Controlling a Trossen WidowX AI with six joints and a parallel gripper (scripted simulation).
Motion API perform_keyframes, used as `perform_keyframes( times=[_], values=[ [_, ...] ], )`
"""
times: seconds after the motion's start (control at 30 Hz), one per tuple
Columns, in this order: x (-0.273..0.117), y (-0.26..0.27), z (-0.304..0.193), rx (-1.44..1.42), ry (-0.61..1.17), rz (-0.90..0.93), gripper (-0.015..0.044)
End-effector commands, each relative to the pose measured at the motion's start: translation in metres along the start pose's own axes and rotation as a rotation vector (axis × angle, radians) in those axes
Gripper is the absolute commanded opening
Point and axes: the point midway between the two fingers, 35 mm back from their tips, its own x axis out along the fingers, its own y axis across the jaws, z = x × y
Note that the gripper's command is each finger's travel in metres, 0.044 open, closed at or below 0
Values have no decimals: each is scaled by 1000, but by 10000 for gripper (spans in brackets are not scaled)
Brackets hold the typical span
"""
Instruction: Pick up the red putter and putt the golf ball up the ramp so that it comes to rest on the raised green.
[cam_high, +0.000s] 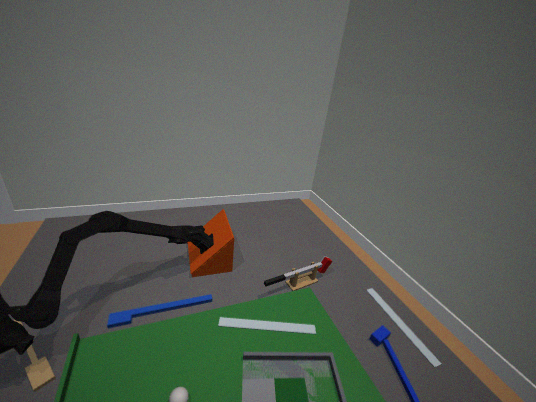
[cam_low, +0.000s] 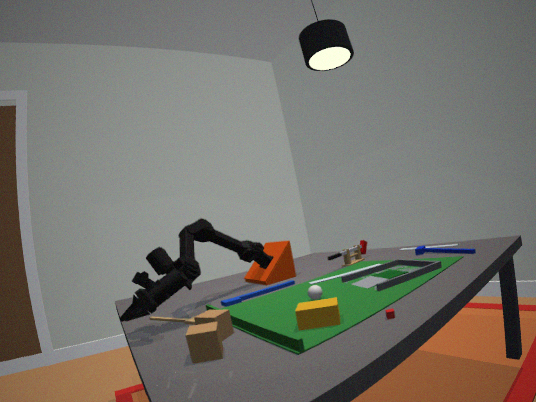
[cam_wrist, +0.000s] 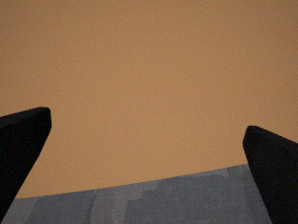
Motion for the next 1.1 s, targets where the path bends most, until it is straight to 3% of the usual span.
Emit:
perform_keyframes(
  times=[0.0, 0.4, 0.6, 1.07],
  values=[
    [-39, 51, -41, -132, 127, 139, 440],
    [-176, 149, -127, -469, 371, 533, 440],
    [-227, 168, -149, -573, 428, 663, 440],
    [-426, 181, -213, -965, 579, 1143, 440]
  ],
)
